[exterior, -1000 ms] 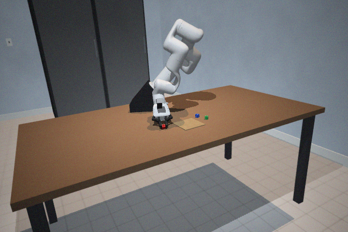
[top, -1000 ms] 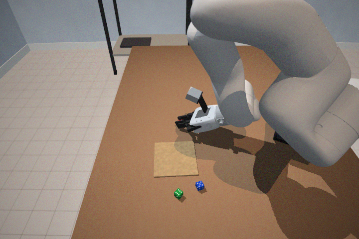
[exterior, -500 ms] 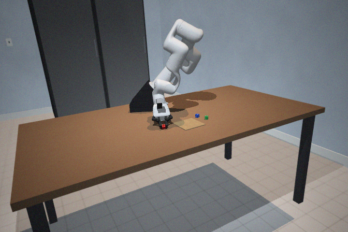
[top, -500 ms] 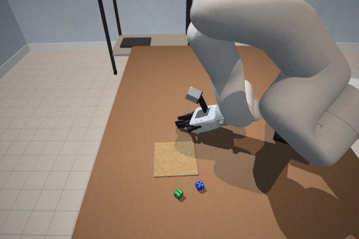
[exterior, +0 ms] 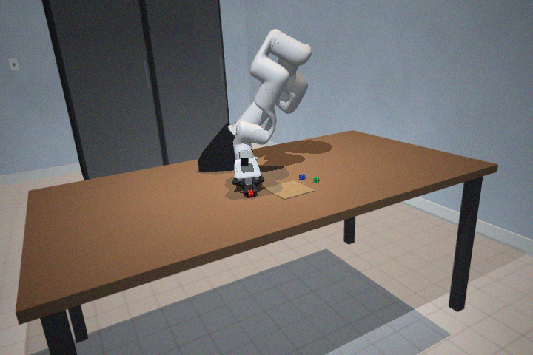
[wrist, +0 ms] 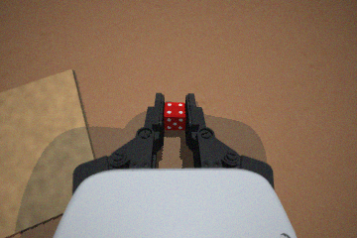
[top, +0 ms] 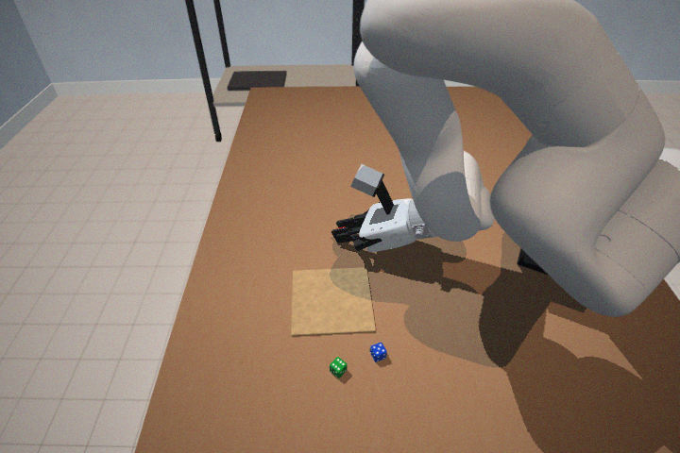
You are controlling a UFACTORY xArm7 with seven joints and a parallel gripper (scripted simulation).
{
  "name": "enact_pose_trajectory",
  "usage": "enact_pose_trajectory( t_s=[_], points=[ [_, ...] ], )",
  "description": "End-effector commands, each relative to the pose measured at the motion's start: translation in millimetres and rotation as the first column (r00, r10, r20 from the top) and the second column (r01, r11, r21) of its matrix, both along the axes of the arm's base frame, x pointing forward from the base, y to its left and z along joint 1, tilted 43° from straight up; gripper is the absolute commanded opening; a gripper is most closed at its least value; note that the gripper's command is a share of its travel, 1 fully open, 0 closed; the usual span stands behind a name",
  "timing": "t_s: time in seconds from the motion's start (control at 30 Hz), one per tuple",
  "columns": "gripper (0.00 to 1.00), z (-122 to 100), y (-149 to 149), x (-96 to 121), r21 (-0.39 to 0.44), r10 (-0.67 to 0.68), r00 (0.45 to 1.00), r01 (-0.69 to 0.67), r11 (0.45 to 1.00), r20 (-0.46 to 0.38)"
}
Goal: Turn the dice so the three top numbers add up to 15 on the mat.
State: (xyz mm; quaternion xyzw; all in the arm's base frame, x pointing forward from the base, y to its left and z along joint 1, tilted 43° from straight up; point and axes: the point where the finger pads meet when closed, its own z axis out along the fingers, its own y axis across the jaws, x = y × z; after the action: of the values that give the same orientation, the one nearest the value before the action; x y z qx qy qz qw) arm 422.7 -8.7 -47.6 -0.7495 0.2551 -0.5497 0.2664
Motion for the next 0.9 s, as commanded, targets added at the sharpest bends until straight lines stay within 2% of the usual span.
enact_pose_trajectory(
  t_s=[0.0,0.23,0.27,0.43,0.47,0.63,0.67,0.87],
  points=[
    [0.15,0.2,-1.4,0.2,-0.002,-0.002,1.000,0.002,1.000,0.001],
    [0.15,0.2,-1.4,0.2,-0.002,-0.002,1.000,0.002,1.000,0.001],
    [0.19,0.2,-1.4,0.2,-0.002,-0.002,1.000,0.002,1.000,0.001],
    [0.23,0.2,-1.4,0.2,-0.002,-0.002,1.000,0.002,1.000,0.001],
    [0.28,0.2,-1.4,0.2,-0.002,-0.002,1.000,0.002,1.000,0.001],
    [0.32,0.2,-1.4,0.2,-0.002,-0.002,1.000,0.002,1.000,0.001],
    [0.36,0.2,-1.4,0.2,-0.002,-0.002,1.000,0.002,1.000,0.001],
    [0.36,0.2,-1.4,0.2,-0.002,-0.002,1.000,0.002,1.000,0.001]
  ],
)
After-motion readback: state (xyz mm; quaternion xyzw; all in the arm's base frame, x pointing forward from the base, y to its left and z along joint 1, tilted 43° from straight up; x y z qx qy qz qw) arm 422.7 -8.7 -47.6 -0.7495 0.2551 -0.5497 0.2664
